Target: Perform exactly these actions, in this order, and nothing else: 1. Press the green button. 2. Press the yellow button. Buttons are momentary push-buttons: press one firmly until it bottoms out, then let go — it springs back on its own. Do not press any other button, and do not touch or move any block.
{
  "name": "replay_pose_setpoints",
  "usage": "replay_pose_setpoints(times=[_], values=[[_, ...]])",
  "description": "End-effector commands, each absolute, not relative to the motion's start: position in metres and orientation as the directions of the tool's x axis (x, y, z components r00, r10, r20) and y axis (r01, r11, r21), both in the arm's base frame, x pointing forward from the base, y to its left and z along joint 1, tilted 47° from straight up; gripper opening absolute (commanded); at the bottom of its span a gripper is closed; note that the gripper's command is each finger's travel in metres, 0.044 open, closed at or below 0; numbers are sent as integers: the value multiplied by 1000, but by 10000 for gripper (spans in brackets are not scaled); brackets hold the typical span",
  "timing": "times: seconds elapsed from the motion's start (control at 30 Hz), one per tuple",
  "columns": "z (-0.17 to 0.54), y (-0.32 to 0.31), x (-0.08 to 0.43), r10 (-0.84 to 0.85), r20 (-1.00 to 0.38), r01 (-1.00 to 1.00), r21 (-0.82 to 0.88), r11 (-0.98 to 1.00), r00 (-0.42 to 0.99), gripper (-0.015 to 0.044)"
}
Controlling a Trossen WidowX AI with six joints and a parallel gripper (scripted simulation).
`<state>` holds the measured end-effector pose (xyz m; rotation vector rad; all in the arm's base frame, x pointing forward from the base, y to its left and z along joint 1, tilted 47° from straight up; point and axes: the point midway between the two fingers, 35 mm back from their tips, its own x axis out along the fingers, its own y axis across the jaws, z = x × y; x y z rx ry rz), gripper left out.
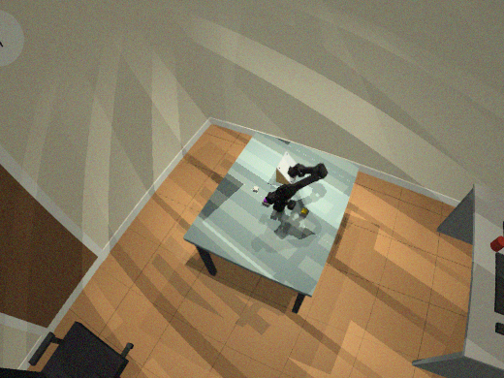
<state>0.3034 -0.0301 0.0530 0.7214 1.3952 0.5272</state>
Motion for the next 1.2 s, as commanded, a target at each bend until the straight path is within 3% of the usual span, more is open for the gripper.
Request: replay_pose_setpoints(times=[0.0, 0.97, 1.17], values=[[49, -25, 304, 720, -683, 86, 730, 678, 120, 20], [38, -12, 305, 721, -682, 85, 731, 677, 120, 20], [60, -36, 301, 720, -683, 86, 730, 678, 120, 20]])
